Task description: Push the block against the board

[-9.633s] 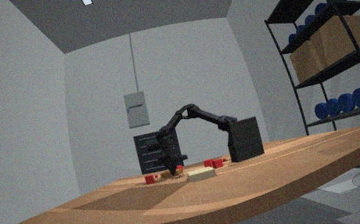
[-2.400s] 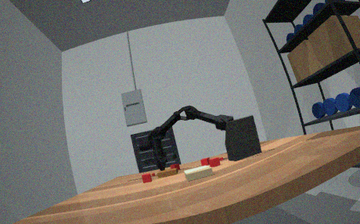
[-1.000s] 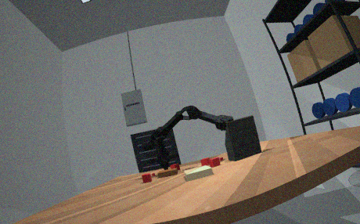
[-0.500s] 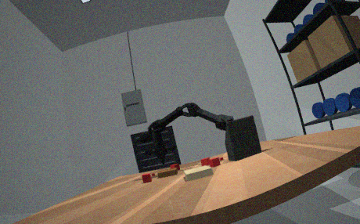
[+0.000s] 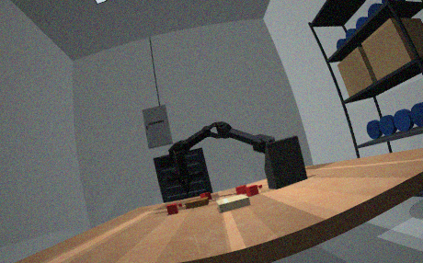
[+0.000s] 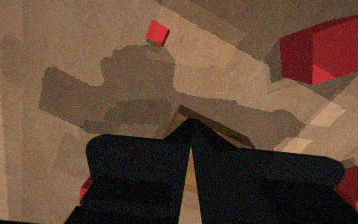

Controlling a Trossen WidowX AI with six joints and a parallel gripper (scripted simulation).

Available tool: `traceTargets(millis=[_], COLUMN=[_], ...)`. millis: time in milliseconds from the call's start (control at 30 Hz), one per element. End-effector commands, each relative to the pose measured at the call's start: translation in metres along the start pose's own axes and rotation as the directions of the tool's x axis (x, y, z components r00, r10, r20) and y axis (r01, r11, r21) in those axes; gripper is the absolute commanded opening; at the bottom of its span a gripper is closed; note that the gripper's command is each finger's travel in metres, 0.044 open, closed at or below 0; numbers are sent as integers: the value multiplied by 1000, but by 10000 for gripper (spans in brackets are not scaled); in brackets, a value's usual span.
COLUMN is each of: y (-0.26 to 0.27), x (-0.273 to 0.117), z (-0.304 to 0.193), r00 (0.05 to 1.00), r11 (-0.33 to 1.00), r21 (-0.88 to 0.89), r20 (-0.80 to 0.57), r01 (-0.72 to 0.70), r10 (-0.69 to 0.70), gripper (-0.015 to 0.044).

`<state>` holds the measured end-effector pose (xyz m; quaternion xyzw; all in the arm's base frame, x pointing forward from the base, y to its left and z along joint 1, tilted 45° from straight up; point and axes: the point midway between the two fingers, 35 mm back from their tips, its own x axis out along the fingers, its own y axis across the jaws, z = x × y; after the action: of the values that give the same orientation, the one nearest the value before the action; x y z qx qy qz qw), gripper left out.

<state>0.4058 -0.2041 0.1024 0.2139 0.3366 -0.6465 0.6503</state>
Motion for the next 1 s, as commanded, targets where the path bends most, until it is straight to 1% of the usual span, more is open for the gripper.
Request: traceTargets(millis=[0, 233, 467, 700, 967], y=[10, 23, 35, 47, 59], x=[0, 1, 0, 1, 1], z=[-10, -25, -41, -58, -77], r00=[1000, 1000, 1000, 1000, 1000], r11=[990, 927, 814, 657, 435], r21=[-141, -375, -581, -754, -900], r20=[-1, -1, -1, 1, 5], r01=[-1, -1, -2, 0, 5], r10=[0, 0, 2, 1, 0], gripper=[0, 0, 0, 0, 0])
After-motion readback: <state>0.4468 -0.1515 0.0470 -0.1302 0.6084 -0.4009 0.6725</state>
